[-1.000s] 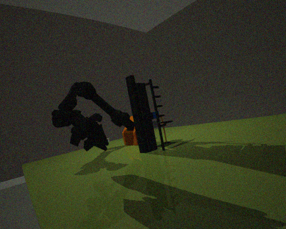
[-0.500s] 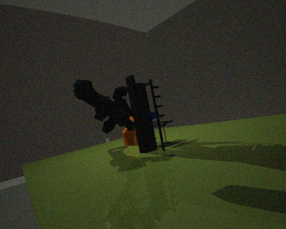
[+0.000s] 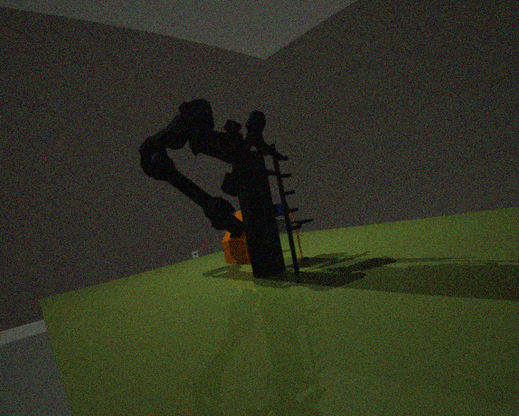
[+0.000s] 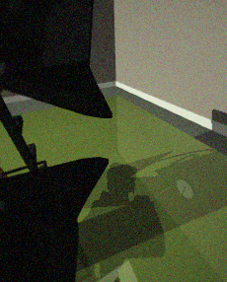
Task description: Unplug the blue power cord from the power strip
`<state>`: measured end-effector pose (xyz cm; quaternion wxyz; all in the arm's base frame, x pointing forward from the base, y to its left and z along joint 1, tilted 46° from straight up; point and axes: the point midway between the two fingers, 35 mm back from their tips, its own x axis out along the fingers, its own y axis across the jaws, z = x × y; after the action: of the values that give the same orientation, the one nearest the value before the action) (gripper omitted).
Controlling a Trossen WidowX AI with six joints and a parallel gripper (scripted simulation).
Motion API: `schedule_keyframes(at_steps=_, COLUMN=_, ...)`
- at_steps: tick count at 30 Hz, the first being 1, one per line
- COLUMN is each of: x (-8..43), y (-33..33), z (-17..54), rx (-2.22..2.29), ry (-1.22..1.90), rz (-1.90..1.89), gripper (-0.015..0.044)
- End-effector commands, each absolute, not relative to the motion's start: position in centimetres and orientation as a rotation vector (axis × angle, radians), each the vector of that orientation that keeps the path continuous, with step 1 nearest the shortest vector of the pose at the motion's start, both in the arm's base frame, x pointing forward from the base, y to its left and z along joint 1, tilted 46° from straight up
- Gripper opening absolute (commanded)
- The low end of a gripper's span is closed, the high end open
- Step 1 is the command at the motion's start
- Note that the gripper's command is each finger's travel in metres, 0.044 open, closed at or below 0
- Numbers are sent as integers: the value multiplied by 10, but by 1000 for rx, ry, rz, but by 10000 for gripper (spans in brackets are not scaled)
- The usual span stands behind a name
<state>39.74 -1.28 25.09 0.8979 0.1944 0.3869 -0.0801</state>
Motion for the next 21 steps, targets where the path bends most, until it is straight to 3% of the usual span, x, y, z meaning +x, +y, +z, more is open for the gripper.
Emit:
schedule_keyframes(at_steps=1, x=401, y=21, z=248, rx=296, ry=809, rz=-79, gripper=160)
schedule_keyframes(at_steps=21, x=399, y=152, z=219, rx=-331, ry=781, rz=296, gripper=160)
